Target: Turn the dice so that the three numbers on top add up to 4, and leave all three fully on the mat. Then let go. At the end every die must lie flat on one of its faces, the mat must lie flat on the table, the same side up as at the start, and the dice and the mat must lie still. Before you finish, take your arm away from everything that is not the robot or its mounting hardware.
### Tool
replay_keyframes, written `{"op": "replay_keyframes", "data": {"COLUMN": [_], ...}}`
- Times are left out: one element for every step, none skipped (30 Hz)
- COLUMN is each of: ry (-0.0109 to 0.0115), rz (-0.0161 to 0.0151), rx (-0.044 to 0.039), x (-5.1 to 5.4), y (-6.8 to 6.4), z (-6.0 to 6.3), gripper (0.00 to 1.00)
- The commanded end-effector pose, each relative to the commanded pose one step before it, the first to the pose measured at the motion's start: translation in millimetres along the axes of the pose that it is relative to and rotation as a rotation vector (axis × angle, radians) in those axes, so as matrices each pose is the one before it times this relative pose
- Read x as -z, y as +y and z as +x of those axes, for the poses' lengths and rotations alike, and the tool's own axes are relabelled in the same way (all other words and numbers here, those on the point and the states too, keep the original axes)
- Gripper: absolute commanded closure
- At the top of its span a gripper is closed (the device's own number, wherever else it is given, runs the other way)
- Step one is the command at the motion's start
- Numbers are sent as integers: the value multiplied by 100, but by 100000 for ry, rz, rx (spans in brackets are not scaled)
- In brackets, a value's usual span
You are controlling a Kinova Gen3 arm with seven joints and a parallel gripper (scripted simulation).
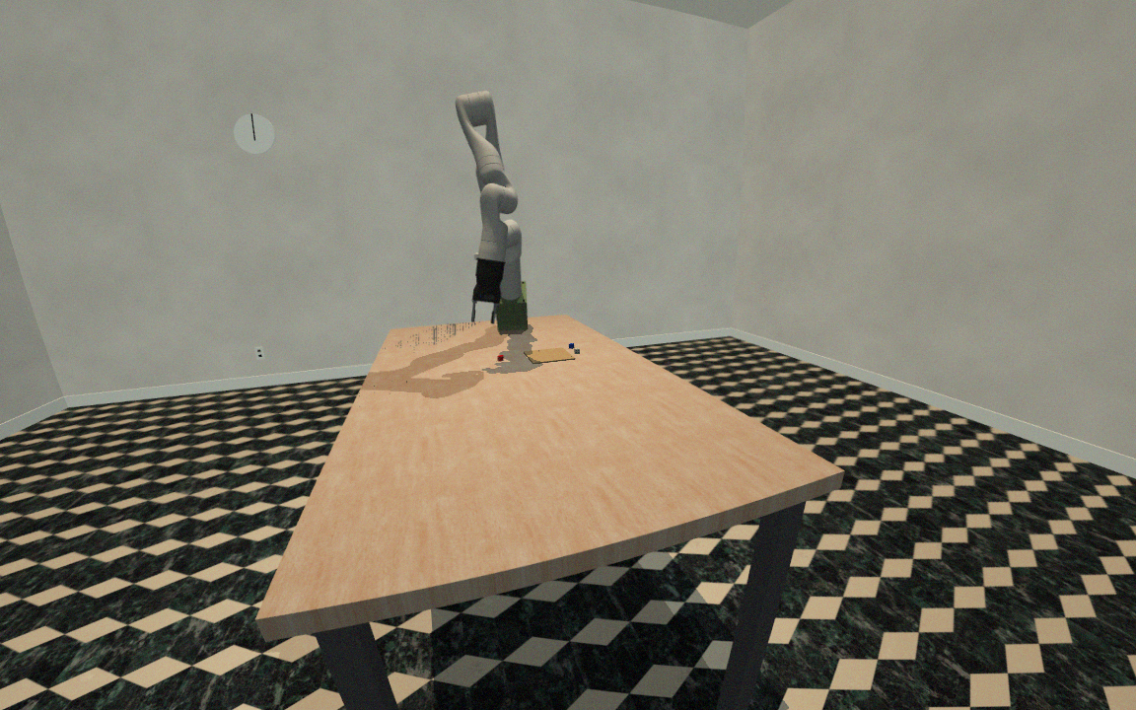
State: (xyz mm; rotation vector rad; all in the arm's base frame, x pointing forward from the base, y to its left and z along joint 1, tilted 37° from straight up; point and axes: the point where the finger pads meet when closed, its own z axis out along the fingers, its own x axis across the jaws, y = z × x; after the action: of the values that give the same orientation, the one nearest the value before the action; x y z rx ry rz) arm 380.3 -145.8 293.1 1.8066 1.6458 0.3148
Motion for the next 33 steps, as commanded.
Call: {"op": "replay_keyframes", "data": {"ry": [2452, 0, 0, 0, 0, 0, 2881, 0, 0, 0, 0, 0, 0, 0, 0, 0, 2581, 0, 0, 0, 0, 0, 2280, 0, 0, 0, 0, 0, 1981, 0, 0, 0, 0], "rz": [349, 0, 0, 0, 0, 0, 460, 0, 0, 0, 0, 0, 0, 0, 0, 0, 380, 0, 0, 0, 0, 0, 311, 0, 0, 0, 0, 0, 252, 0, 0, 0, 0], "rx": [319, 0, 0, 0, 0, 0, 529, 0, 0, 0, 0, 0, 0, 0, 0, 0, 474, 0, 0, 0, 0, 0, 419, 0, 0, 0, 0, 0, 364, 0, 0, 0, 0], "x": [132, 0, 0, 0, 0, 0, 51, 0, 0, 0, 0, 0, 0, 0, 0, 0, 36, 0, 0, 0, 0, 0, 25, 0, 0, 0, 0, 0, 16, 0, 0, 0, 0], "y": [-805, 0, 0, 0, 0, 0, -870, 0, 0, 0, 0, 0, 0, 0, 0, 0, -771, 0, 0, 0, 0, 0, -675, 0, 0, 0, 0, 0, -581, 0, 0, 0, 0], "z": [560, 0, 0, 0, 0, 0, 720, 0, 0, 0, 0, 0, 0, 0, 0, 0, 655, 0, 0, 0, 0, 0, 586, 0, 0, 0, 0, 0, 515, 0, 0, 0, 0], "gripper": [0, 0, 0, 0, 0, 0, 0, 0, 0, 0, 0, 0, 0, 0, 0, 0, 0, 0, 0, 0, 0, 0, 0, 0, 0, 0, 0, 0, 0, 0, 0, 0, 0]}}
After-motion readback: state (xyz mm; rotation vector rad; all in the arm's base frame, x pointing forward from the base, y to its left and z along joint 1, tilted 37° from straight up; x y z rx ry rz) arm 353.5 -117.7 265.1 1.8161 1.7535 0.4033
